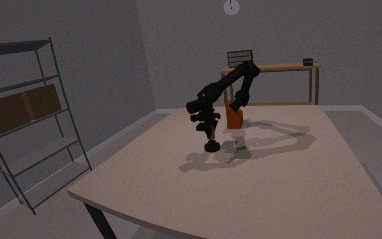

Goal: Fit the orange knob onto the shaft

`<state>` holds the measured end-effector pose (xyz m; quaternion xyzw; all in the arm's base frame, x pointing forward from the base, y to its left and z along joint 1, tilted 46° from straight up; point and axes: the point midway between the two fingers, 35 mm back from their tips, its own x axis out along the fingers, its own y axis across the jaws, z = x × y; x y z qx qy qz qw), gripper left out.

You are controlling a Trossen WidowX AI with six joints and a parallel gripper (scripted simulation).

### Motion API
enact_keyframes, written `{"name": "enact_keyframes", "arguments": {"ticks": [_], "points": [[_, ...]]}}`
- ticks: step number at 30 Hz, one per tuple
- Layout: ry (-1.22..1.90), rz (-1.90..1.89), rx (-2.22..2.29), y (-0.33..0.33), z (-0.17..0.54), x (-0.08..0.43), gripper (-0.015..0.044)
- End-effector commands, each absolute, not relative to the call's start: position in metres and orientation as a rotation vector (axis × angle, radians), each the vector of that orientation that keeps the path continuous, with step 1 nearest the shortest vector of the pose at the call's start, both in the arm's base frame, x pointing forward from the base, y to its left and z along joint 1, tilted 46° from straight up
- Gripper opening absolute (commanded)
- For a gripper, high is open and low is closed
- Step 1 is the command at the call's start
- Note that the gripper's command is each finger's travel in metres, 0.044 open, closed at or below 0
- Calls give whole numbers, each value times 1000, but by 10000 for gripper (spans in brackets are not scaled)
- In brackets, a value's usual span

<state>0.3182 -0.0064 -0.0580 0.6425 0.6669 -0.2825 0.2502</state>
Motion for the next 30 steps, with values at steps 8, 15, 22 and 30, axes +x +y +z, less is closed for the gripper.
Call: {"name": "enact_keyframes", "arguments": {"ticks": [8, 15, 22, 30], "points": [[1811, -785, 1761, -4, -59, 315, 0], [1811, -785, 1761, -4, -59, 316, 0], [1811, -785, 1761, -7, -56, 317, 0], [1783, -1006, 1889, -8, -56, 319, 0]]}}
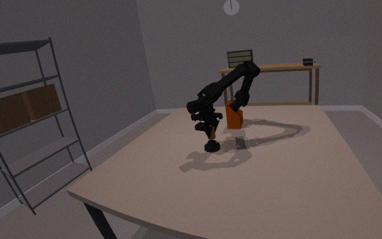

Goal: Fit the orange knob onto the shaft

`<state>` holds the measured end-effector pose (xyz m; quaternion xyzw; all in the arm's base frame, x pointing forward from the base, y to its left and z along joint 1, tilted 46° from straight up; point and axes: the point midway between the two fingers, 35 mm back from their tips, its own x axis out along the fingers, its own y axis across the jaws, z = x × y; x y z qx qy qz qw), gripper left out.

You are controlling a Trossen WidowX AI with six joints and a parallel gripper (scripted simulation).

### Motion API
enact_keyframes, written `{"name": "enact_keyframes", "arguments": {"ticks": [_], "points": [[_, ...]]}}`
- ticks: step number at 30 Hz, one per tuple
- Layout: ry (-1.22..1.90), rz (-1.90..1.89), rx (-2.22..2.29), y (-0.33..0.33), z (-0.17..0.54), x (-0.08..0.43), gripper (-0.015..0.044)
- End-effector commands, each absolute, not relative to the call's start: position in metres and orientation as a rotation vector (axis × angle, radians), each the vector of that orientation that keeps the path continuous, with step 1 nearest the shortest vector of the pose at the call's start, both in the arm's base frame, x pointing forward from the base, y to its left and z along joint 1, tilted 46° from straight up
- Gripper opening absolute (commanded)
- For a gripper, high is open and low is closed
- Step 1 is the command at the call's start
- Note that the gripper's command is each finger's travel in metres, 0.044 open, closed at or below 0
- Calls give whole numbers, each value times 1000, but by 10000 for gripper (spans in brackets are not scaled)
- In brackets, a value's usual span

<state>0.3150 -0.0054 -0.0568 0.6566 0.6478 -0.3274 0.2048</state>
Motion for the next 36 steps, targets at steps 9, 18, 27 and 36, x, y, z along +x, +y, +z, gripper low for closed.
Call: {"name": "enact_keyframes", "arguments": {"ticks": [9, 18, 27, 36], "points": [[1782, -1006, 1890, -8, -59, 325, 0], [1782, -1006, 1890, -8, -58, 324, 0], [1782, -1006, 1890, -7, -58, 322, 0], [1783, -1006, 1890, -6, -58, 318, 0]]}}
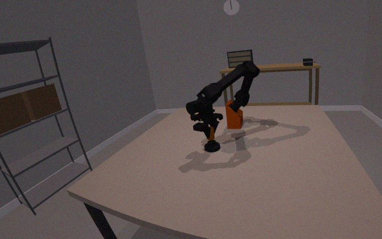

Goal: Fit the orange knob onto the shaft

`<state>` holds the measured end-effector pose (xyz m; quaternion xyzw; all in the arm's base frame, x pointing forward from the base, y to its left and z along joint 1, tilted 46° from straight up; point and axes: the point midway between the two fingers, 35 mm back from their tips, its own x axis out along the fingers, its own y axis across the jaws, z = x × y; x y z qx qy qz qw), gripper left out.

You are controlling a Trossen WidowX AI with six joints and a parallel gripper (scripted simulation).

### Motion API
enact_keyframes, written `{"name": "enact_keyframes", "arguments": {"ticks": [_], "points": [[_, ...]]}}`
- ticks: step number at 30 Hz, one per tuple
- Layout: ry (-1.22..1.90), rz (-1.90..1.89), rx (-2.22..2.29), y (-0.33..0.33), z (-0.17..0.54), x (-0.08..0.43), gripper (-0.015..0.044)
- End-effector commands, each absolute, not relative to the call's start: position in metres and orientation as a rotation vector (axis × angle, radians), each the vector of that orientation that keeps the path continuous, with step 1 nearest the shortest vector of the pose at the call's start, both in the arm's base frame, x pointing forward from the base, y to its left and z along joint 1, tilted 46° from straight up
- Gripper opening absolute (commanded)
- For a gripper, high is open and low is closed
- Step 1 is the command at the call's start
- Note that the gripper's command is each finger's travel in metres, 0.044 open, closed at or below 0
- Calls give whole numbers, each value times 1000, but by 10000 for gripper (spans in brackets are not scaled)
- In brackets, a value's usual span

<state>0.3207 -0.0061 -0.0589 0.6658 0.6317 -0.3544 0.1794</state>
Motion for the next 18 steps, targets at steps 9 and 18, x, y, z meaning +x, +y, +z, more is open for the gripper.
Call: {"name": "enact_keyframes", "arguments": {"ticks": [9, 18], "points": [[1783, -1006, 1890, -4, -60, 317, 0], [1786, -988, 1880, -3, -60, 317, 0]]}}
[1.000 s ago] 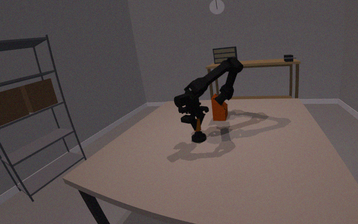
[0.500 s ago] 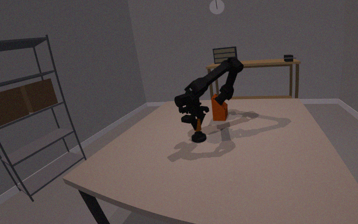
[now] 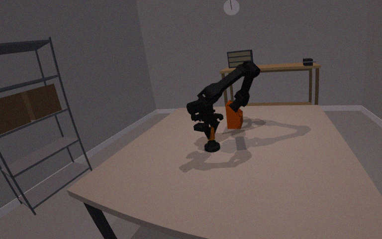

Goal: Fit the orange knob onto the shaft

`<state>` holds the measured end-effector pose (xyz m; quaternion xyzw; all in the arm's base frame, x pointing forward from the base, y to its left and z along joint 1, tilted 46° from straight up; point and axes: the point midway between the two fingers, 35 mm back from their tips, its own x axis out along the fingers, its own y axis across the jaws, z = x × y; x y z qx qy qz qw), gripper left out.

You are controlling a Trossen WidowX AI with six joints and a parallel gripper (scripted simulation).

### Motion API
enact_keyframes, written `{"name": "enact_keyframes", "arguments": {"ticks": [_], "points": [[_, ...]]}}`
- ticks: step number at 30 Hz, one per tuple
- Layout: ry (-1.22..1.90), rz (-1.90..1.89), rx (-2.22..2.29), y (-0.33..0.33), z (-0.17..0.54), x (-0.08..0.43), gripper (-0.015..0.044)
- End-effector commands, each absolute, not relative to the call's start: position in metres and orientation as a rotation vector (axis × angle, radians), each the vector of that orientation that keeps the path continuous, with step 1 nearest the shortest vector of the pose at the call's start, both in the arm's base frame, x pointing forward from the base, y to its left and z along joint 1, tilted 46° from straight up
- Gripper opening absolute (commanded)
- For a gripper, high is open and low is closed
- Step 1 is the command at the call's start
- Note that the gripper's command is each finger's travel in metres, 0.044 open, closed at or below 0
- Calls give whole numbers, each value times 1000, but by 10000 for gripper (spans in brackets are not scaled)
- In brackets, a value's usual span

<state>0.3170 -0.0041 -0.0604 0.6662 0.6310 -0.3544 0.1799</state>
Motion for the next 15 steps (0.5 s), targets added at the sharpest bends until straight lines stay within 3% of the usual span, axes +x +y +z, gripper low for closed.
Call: {"name": "enact_keyframes", "arguments": {"ticks": [1, 15], "points": [[1787, -980, 1875, -3, -60, 317, 0], [1783, -1008, 1891, -3, -61, 317, 0]]}}
